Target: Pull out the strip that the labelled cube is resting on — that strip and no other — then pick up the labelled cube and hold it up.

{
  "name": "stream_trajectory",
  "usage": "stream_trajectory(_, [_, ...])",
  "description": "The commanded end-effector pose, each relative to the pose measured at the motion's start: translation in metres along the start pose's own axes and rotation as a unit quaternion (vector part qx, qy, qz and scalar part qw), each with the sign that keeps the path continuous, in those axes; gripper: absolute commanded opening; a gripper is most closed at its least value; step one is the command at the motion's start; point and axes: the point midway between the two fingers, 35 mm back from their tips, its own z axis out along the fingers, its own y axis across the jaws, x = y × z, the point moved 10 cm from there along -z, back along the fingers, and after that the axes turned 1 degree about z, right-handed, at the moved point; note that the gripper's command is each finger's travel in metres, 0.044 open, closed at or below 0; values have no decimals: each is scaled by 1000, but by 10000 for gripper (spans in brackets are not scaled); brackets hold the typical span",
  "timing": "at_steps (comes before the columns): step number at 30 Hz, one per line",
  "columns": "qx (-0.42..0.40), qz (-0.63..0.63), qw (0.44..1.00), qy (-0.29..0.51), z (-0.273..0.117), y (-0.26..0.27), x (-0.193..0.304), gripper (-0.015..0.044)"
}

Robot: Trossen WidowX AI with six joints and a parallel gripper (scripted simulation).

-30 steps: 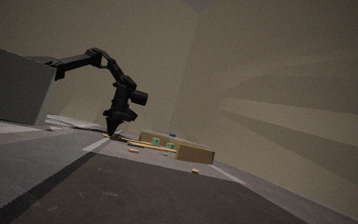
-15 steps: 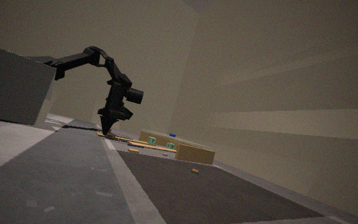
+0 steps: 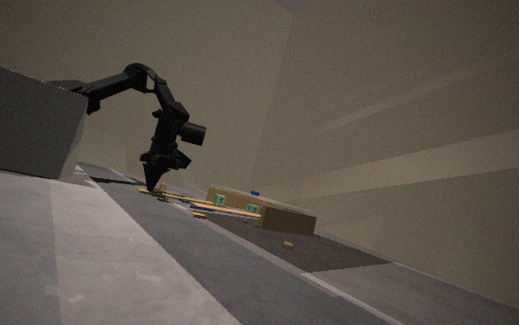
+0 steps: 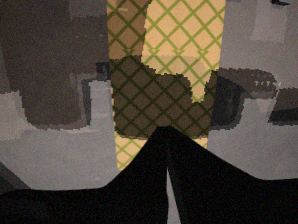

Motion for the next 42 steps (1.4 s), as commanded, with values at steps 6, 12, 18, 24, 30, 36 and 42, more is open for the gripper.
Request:
stream_trajectory(6, [0, 5, 1000, 13, 4, 0, 19, 0])
stream_trajectory(12, [0, 5, 1000, 13, 4, 0, 29, 0])
stream_trajectory(18, [0, 5, 1000, 13, 4, 0, 37, 0])
stream_trajectory(24, [0, 5, 1000, 13, 4, 0, 46, 0])
stream_trajectory(30, [0, 5, 1000, 13, 3, 0, 54, 0])
stream_trajectory(36, [0, 5, 1000, 13, 3, 0, 62, 0])
stream_trajectory(42, [0, 6, 1000, 13, 3, 0, 66, 0])
